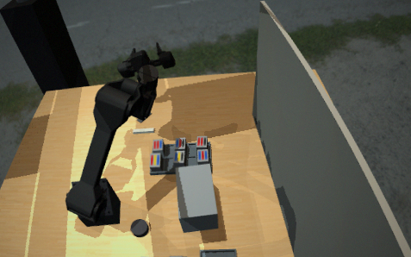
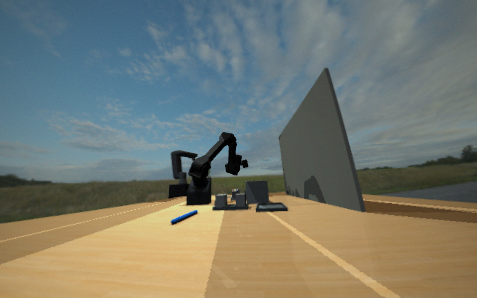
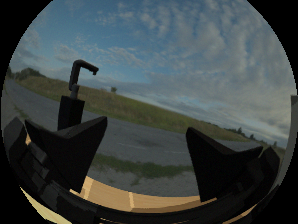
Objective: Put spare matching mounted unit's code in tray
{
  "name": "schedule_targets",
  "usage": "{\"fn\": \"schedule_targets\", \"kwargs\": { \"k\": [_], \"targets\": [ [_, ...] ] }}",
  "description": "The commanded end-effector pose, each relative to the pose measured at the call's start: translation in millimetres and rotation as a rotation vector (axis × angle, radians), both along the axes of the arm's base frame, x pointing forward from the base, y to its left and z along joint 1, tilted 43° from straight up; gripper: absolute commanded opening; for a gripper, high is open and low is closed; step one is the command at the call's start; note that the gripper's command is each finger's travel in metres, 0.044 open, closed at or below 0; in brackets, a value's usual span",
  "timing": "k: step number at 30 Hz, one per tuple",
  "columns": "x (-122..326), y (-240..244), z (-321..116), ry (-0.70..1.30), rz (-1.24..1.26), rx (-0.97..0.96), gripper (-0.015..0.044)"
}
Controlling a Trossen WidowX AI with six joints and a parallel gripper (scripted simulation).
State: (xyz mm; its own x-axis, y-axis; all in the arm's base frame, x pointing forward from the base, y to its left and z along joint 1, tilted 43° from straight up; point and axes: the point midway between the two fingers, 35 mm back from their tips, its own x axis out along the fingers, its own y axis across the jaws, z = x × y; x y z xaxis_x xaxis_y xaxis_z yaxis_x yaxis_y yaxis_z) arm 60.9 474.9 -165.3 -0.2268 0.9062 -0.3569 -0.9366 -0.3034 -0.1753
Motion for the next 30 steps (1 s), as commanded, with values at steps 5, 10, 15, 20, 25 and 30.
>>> {"fn": "schedule_targets", "kwargs": {
  "k": [5, 10, 15, 20, 25, 30],
  "targets": [
    [0.0, 0.0, 0.0, 0.0, 0.0, 0.0, 0.044],
    [27.0, 8.6, -4.9, 0.046, -0.109, -0.096, 0.044],
    [80.7, 14.4, -9.2, 0.129, -0.334, -0.28, 0.044],
    [135.2, 3.1, 1.8, 0.186, -0.575, -0.447, 0.044],
    [175.8, -18.2, 18.0, 0.222, -0.776, -0.58, 0.044],
    [203.2, -41.6, 32.3, 0.249, -0.934, -0.692, 0.044]
  ]
}}
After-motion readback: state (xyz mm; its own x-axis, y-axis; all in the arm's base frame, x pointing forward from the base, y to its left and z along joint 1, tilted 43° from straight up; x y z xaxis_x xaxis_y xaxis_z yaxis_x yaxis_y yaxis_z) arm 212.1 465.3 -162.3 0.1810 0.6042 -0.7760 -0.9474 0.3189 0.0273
